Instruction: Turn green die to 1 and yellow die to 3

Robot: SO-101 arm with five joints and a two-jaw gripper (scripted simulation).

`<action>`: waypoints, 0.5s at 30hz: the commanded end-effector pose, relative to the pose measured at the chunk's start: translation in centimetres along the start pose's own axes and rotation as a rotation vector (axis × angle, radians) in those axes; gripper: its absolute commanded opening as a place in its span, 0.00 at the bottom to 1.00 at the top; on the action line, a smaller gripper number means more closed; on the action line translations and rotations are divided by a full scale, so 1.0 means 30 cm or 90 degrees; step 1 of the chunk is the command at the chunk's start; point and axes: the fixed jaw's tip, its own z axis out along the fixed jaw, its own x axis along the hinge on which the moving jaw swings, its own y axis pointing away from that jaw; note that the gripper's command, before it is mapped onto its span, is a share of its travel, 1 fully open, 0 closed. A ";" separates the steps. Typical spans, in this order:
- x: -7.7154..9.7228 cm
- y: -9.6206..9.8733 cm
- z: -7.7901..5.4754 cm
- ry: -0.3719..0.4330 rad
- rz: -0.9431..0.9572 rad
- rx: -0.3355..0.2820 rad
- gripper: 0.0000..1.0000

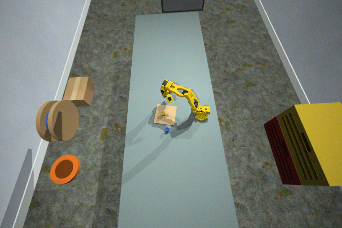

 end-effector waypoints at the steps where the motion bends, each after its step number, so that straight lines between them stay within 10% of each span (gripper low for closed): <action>1: 0.009 -0.017 -0.050 0.034 0.087 0.031 0.00; 15: -0.002 -0.020 -0.050 0.027 0.351 0.038 0.00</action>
